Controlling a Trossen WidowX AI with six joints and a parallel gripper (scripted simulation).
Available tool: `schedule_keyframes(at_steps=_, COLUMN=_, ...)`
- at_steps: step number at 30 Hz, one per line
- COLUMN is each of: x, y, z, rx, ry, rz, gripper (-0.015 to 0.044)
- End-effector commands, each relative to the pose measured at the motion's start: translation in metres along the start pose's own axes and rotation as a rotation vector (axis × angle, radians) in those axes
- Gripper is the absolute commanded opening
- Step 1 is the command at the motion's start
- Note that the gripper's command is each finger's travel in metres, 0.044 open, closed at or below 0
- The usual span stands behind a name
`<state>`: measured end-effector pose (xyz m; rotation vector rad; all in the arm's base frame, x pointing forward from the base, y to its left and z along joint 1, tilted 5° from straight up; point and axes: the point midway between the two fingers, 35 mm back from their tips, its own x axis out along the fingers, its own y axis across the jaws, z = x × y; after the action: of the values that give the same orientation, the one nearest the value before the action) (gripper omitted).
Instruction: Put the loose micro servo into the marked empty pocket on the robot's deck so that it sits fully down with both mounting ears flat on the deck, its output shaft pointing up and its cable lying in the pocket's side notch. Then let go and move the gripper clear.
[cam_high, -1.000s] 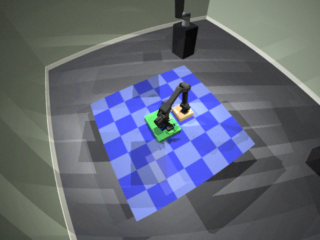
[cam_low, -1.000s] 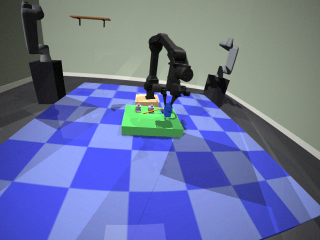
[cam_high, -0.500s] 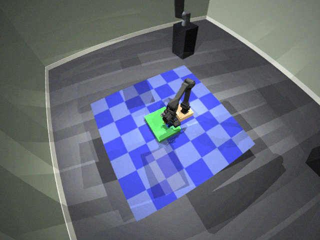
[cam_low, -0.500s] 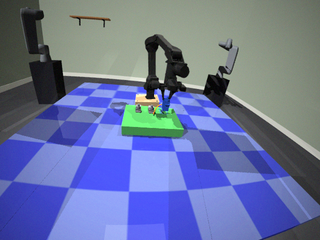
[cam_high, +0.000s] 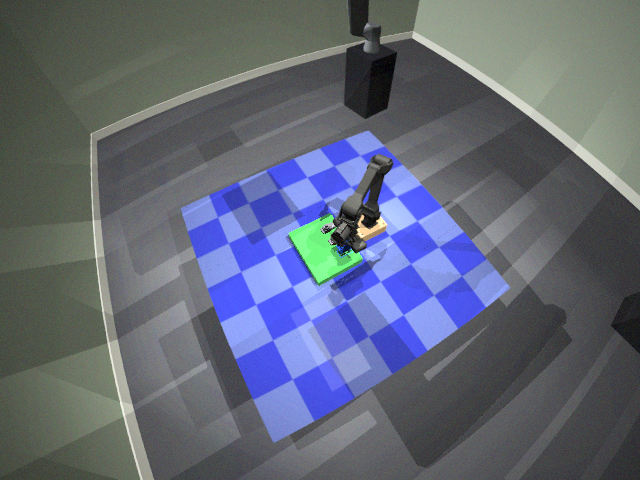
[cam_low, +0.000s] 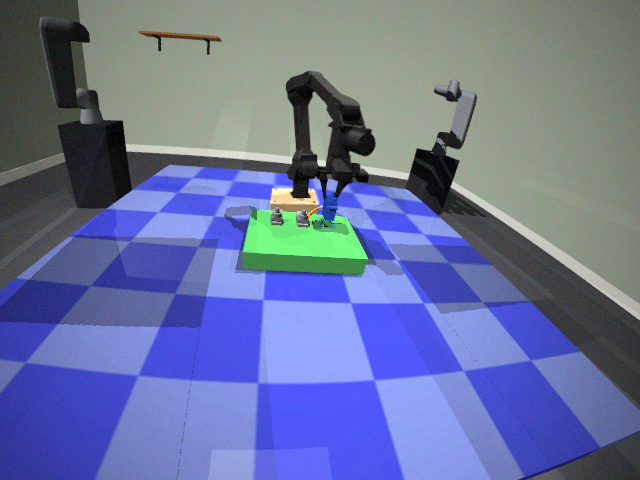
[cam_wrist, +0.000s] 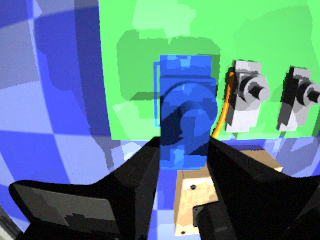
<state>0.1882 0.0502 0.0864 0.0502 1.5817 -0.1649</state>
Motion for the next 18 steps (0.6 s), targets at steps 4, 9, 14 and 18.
schedule_keyframes(at_steps=4, x=0.0103, y=0.0006, z=-0.0001, rx=0.005, ry=0.001, rz=0.004, gripper=0.0)
schedule_keyframes(at_steps=9, x=0.0126, y=0.0007, z=0.0, rx=0.005, ry=0.001, rz=0.004, gripper=0.0)
schedule_keyframes(at_steps=14, x=0.0126, y=0.0007, z=0.0, rx=0.005, ry=0.001, rz=0.004, gripper=0.0)
schedule_keyframes(at_steps=18, x=0.014, y=0.0007, z=0.0, rx=0.005, ry=0.001, rz=0.004, gripper=0.0)
